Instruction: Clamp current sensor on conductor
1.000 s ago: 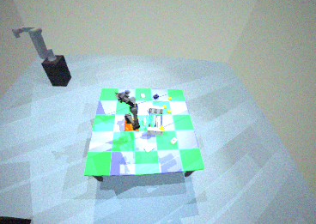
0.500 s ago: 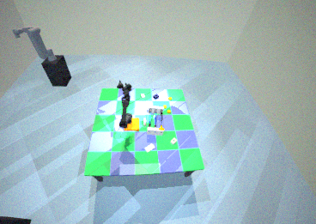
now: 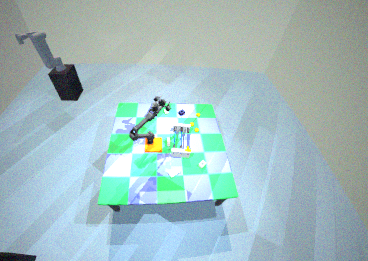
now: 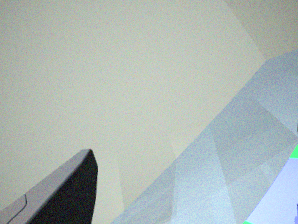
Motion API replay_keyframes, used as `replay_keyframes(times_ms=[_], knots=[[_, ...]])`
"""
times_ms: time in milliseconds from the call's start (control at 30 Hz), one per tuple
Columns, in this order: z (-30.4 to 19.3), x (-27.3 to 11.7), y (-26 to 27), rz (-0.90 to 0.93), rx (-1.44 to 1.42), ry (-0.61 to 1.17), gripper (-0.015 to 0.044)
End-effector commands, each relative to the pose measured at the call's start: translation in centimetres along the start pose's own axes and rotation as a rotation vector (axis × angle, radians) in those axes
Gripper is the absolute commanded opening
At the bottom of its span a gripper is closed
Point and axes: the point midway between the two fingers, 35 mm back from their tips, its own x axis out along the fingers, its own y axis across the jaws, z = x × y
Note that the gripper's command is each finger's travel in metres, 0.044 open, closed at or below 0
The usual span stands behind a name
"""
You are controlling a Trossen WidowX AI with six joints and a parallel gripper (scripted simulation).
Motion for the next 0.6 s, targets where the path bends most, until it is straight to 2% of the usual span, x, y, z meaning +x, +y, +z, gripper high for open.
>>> replay_keyframes(times_ms=[0, 200, 433, 567], knots=[[0.4, 0.5, -6.6, -0.232, -0.144, -0.067, 0.044], [1.5, -1.8, -15.9, -0.57, -0.34, -0.125, 0.044], [2.7, -8.3, -25.1, -0.969, -0.548, -0.133, 0.044], [2.9, -10.0, -26.6, -1.051, -0.586, -0.126, 0.044]])
